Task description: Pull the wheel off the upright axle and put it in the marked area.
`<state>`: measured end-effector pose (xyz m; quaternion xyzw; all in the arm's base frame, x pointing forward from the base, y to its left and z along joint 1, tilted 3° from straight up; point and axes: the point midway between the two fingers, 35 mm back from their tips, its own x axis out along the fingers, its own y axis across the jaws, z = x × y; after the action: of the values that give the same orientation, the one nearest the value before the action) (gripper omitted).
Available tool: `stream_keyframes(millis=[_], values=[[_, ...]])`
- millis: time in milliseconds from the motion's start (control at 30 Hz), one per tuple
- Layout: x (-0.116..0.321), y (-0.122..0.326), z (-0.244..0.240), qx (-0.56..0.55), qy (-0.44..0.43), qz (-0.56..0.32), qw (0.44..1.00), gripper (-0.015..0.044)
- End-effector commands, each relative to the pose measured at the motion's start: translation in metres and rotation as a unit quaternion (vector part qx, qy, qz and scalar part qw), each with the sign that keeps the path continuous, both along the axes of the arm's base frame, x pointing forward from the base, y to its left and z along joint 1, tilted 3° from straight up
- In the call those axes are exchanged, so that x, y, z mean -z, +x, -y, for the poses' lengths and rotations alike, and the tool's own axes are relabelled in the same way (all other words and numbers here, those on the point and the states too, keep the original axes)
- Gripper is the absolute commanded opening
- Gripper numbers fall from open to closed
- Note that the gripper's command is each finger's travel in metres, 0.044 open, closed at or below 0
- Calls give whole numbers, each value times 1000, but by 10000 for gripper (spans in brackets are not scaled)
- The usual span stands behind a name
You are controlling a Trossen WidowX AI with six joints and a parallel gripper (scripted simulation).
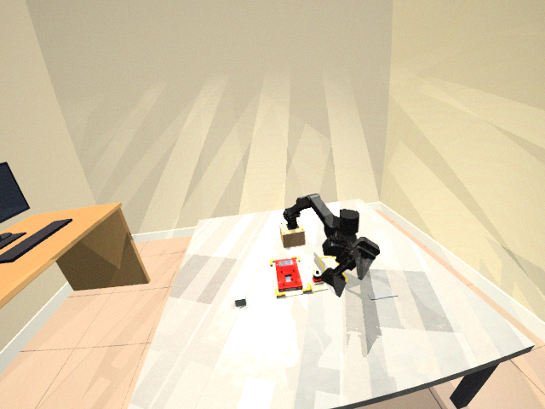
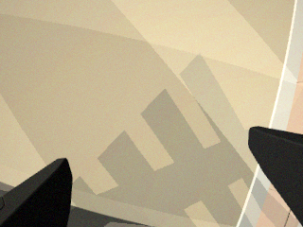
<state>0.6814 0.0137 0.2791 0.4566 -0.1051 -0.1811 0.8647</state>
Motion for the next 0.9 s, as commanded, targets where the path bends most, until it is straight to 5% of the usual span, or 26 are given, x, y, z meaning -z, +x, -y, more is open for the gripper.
stream_keyframes(millis=[0,100,467,867], values=[[1,0,0,-1,1,-3,1000,374],[21,-6,-4,-19,21,-50,998,300],[115,-83,-15,-52,137,-277,950,300],[192,-237,-20,9,282,-507,814,300]])
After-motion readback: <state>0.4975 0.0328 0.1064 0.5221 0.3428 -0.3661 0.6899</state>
